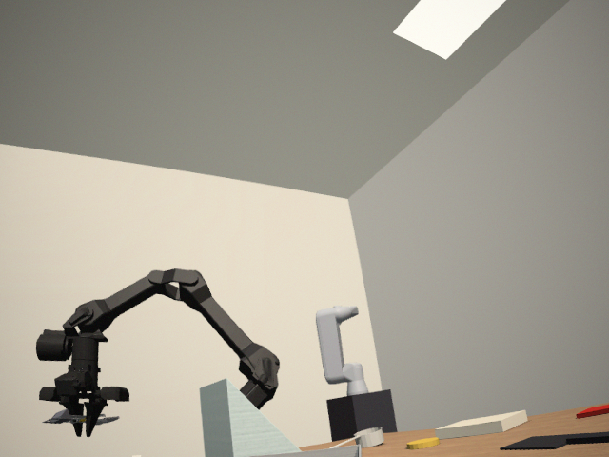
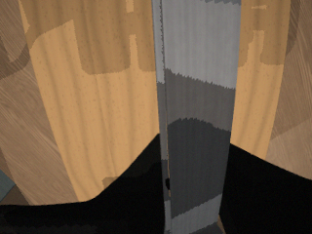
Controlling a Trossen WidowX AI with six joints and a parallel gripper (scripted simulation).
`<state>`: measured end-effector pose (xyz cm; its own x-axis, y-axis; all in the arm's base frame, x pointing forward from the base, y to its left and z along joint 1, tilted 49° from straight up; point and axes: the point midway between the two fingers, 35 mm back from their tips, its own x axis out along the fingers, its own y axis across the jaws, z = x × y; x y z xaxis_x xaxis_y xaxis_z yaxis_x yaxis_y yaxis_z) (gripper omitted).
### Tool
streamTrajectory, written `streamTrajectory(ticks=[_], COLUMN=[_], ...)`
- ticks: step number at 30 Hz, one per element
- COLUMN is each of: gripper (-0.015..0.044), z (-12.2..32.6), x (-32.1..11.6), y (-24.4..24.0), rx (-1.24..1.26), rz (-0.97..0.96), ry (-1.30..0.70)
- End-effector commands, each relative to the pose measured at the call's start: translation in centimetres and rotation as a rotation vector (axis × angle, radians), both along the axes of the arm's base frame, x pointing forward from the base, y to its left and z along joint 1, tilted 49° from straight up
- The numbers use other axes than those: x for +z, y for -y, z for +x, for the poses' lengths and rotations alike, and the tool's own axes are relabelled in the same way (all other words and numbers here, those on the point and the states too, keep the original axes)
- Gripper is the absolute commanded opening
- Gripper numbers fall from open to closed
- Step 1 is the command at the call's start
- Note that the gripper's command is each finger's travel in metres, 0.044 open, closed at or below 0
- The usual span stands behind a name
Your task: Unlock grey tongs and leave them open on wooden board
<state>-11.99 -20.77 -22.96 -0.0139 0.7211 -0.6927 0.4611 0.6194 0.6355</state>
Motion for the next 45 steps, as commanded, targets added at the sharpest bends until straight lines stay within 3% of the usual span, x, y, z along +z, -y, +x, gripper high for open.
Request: streamTrajectory(ticks=[1, 29, 45], gripper=[-0.015, -0.015, 0.027], z=[0.1, 0.3, 0.2], x=[-0.5, -2.8, -2.7], y=[-0.8, -3.9, -3.6], rx=[0.006, 0.005, -0.001], rz=[0.01, 0.012, 0.007], ry=[0.005, 0.004, 0.001])
